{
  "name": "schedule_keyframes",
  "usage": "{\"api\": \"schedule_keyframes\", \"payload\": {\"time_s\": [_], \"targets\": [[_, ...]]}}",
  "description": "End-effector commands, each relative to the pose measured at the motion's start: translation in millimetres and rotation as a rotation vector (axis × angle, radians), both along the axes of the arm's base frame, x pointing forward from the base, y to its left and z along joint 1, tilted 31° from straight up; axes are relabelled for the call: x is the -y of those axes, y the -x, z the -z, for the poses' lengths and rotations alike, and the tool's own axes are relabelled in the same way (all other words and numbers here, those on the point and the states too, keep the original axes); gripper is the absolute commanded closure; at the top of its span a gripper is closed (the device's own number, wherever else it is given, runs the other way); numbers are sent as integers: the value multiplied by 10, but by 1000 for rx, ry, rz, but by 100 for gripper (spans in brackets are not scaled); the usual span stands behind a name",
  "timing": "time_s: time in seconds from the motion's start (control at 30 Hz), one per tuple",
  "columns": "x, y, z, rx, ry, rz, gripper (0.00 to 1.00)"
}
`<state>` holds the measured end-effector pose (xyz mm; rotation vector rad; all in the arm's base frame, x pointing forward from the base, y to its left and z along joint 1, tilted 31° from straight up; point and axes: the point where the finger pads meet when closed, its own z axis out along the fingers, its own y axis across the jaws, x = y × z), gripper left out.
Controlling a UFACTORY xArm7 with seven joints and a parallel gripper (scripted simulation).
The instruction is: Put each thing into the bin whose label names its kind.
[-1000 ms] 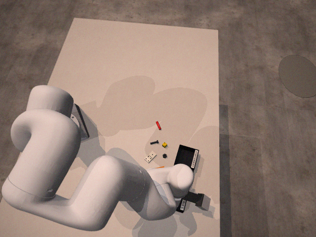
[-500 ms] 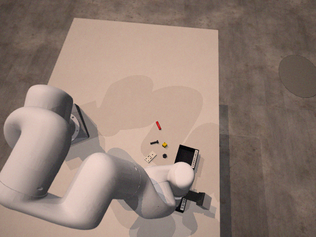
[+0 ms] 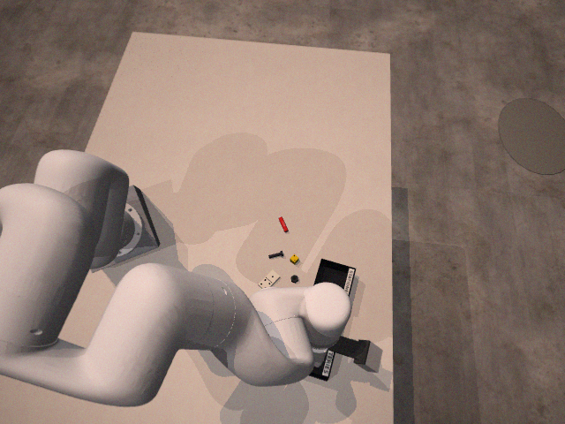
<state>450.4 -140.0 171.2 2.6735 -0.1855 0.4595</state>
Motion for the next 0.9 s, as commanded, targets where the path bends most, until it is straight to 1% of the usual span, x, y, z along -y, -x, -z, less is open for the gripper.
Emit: {"api": "schedule_keyframes", "payload": {"time_s": [0.0,0.17,0.67,0.87], "targets": [[-34,19,-72,1,0,-1,93],[-34,19,-72,1,0,-1,93],[-706,-201,186,1,0,-1,93],[-789,-229,218,1,0,-1,93]]}}
